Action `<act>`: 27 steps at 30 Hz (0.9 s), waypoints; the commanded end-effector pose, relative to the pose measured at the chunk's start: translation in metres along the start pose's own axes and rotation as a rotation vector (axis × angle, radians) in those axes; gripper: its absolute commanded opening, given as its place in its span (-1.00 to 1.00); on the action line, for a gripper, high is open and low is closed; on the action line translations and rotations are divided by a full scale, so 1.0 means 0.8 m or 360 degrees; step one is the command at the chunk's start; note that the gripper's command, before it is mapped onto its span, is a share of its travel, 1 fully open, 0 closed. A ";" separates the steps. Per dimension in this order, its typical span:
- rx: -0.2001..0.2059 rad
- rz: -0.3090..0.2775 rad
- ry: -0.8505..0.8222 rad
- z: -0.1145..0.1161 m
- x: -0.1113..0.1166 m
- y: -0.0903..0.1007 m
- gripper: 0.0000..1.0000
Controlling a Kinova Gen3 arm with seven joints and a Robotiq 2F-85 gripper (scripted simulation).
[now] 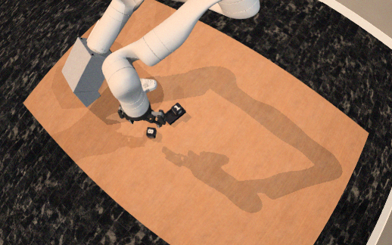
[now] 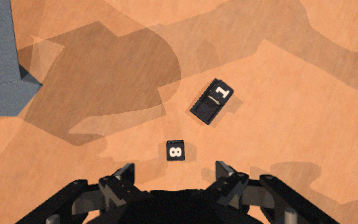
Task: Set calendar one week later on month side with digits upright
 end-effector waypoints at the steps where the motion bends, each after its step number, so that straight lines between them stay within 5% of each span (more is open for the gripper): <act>1: 0.0000 -0.0002 -0.0019 0.000 0.000 0.001 1.00; 20: -0.0001 0.0000 -0.0455 -0.001 0.000 -0.002 1.00; 27: -0.0001 0.0001 -0.0814 -0.001 0.001 -0.004 1.00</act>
Point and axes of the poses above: the point where the finger pads meet when closed, its own y axis back along the fingers, its own z axis across the jaws, x = y × z, the point moved 9 cm from there along y, back along the fingers, and after that the axes turned 11 degrees about y, right-handed, at the moved point
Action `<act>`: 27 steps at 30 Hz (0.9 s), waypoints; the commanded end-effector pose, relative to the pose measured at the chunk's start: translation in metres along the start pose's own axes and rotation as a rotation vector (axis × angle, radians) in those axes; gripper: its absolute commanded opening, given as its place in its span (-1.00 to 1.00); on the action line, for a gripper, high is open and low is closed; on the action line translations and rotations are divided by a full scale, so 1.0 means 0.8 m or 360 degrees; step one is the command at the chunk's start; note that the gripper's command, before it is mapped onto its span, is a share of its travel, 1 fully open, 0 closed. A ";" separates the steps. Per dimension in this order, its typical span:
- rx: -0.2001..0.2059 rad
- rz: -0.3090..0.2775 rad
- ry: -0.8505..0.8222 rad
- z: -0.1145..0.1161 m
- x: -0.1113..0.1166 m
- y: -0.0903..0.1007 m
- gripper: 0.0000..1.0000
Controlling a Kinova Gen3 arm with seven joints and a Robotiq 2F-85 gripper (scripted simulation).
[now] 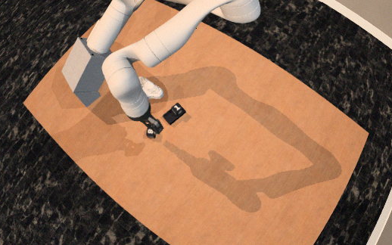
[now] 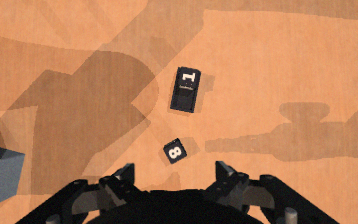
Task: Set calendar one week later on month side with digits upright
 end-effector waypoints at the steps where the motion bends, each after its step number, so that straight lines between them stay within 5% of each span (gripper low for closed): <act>1: 0.0009 0.0003 -0.0114 -0.001 0.000 -0.002 1.00; 27: 0.0008 -0.0002 -0.1319 -0.001 0.001 -0.008 1.00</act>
Point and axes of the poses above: the point where the finger pads meet when closed, its own y axis back along the fingers, its own z axis across the jaws, x = y × z, the point moved 9 cm from there along y, back along the fingers, and after that the axes turned 11 degrees about y, right-handed, at the moved point
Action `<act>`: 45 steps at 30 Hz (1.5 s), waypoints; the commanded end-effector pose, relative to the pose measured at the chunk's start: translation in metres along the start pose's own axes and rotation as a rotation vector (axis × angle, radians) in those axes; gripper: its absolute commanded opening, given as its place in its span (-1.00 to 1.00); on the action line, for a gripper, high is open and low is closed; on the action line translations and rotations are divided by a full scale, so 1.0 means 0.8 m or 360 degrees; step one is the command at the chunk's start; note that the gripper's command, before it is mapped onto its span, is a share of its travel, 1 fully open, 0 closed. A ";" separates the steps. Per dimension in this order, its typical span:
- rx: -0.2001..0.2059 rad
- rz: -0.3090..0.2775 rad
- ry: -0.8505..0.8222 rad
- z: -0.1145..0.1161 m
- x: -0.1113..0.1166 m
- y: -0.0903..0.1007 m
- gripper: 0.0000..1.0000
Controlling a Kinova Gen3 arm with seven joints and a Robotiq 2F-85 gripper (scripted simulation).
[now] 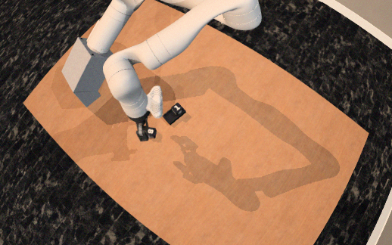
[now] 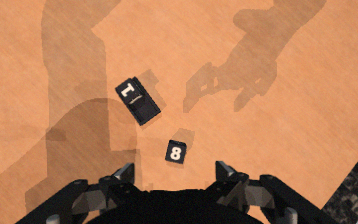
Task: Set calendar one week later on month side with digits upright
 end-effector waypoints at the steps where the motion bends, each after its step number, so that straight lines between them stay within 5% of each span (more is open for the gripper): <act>1: 0.0004 -0.0003 -0.0045 0.000 0.000 -0.001 1.00; 25: 0.0002 -0.0004 -0.0391 0.000 0.000 -0.002 1.00; 26: 0.0002 -0.0004 -0.0391 0.000 0.000 -0.002 -0.07; 45: 0.0002 -0.0004 -0.0391 0.000 0.000 -0.002 -0.07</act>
Point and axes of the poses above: the point where the finger pads meet when closed, its own y axis back along the fingers, its own z axis across the jaws, x = y × z, the point moved 9 cm from there along y, back along the fingers, and after that the axes turned 11 degrees about y, right-handed, at the moved point
